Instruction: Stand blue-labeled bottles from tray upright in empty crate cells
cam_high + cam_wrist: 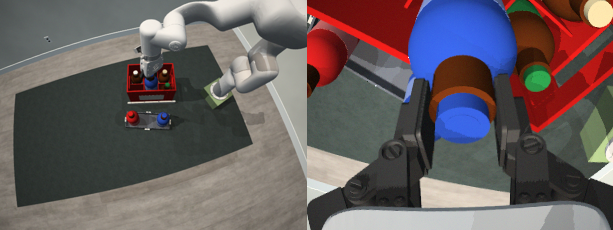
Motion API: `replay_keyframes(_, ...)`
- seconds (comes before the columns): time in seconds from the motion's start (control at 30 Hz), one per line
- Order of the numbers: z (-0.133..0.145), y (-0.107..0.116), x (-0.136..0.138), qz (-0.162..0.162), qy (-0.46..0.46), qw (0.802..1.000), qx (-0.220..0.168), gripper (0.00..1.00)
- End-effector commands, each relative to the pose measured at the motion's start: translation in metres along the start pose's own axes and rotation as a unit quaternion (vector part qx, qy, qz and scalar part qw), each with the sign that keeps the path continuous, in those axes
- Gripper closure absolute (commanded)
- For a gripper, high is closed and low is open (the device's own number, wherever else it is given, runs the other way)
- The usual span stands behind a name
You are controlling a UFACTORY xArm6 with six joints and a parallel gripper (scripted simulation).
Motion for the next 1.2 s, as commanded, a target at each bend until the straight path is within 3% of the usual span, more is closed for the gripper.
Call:
replay_keyframes(0.0, -0.0006, -0.0017, -0.0008, -0.002, 0.0, 1.0, 0.002, 1.0)
replay_keyframes(1.17, -0.0007, -0.0053, -0.0009, -0.002, 0.0, 1.0, 0.002, 1.0)
Point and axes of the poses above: the point where the finger pads meet when closed, its own y axis back along the fingers, its own x axis across the jaws, z = x × y, the point moved 7 cm from there along y, back along the fingers, and after that the axes turned 3 degrees about -y, right-handed, at the moved point
